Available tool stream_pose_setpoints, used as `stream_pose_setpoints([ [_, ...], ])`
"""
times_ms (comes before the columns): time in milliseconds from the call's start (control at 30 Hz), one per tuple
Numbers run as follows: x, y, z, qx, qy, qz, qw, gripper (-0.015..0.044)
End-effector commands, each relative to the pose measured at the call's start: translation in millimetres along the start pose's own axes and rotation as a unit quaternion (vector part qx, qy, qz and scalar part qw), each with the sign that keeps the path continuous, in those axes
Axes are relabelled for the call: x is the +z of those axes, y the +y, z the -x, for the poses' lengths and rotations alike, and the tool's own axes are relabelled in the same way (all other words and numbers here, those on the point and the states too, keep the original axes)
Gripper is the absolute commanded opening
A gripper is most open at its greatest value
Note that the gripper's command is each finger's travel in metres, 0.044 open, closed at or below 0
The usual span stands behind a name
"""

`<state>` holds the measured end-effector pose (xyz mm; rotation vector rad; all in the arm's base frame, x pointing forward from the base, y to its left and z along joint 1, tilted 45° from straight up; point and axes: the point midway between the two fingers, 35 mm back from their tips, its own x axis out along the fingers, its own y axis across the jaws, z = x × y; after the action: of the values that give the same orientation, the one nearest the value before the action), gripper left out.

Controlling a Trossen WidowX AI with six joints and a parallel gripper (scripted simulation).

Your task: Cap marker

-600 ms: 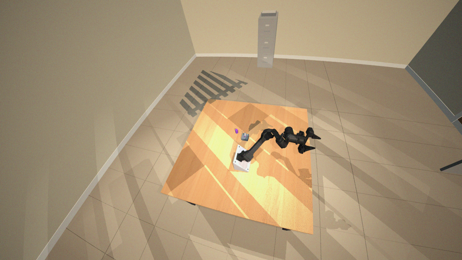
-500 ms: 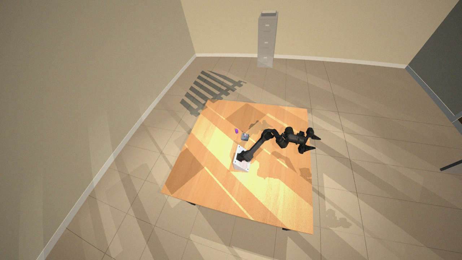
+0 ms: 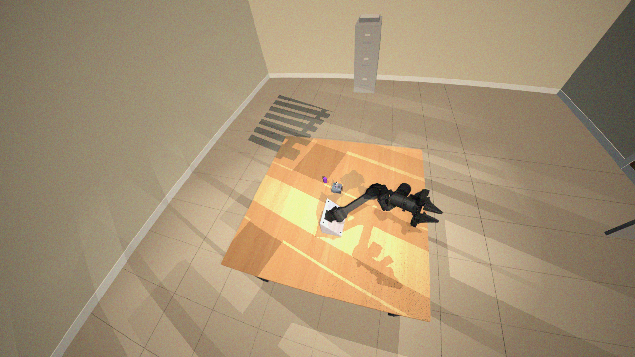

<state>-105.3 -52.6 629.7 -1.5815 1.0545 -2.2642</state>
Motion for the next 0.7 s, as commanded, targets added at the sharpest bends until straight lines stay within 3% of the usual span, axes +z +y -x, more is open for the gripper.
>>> stream_pose_setpoints([
  [0,-34,-16,3,-0.033,0.052,-0.014,0.998,0.0244],
  [367,-137,-75,44,-0.143,0.217,-0.009,0.966,0.0244],
  [667,-212,-140,125,-0.274,0.354,-0.025,0.894,0.0244],
])
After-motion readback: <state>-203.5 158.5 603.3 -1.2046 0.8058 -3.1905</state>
